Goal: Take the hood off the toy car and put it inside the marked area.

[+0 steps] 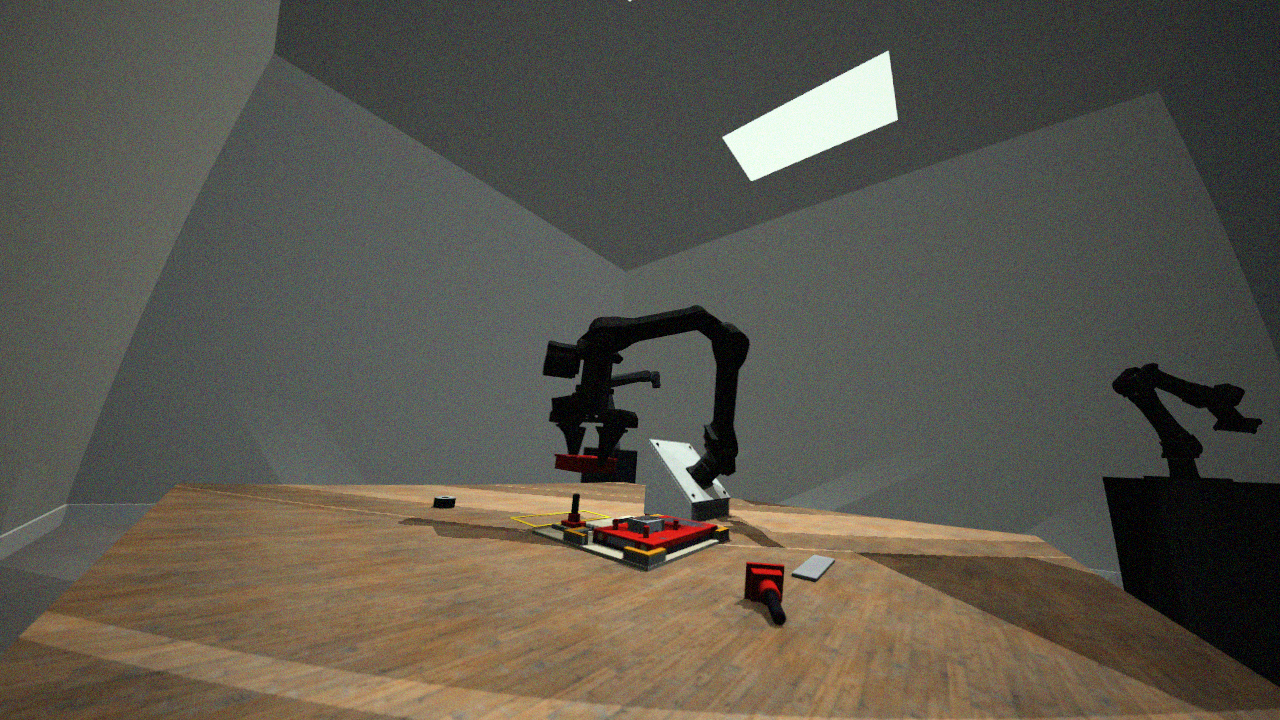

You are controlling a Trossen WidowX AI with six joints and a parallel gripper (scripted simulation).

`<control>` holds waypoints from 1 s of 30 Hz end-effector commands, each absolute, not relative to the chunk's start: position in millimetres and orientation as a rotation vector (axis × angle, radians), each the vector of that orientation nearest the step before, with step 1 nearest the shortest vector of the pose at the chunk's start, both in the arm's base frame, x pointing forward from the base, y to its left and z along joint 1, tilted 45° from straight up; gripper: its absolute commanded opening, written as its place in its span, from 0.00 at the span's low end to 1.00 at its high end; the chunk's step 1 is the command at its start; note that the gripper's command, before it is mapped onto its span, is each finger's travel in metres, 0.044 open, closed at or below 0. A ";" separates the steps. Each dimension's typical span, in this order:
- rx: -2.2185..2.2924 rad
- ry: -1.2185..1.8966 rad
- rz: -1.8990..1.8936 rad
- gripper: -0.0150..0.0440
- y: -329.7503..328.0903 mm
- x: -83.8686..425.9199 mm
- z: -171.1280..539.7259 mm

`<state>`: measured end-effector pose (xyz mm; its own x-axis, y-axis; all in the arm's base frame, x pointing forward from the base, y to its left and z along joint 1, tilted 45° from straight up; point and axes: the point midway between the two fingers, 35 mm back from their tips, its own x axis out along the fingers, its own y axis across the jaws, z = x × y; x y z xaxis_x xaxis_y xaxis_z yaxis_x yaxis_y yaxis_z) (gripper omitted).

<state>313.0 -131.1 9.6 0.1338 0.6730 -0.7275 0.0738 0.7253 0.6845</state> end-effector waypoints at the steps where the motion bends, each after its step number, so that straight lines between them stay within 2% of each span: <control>1: 0.668 1.386 0.487 0.25 -154.5 301.2 -13.4; 9: 0.671 1.382 0.504 0.25 -183.9 276.5 -49.4; 30: 0.671 1.382 0.504 0.25 -175.7 278.9 -60.6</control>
<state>278.1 -178.8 -57.5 0.1333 0.6807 -0.7203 0.0569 0.7204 0.6913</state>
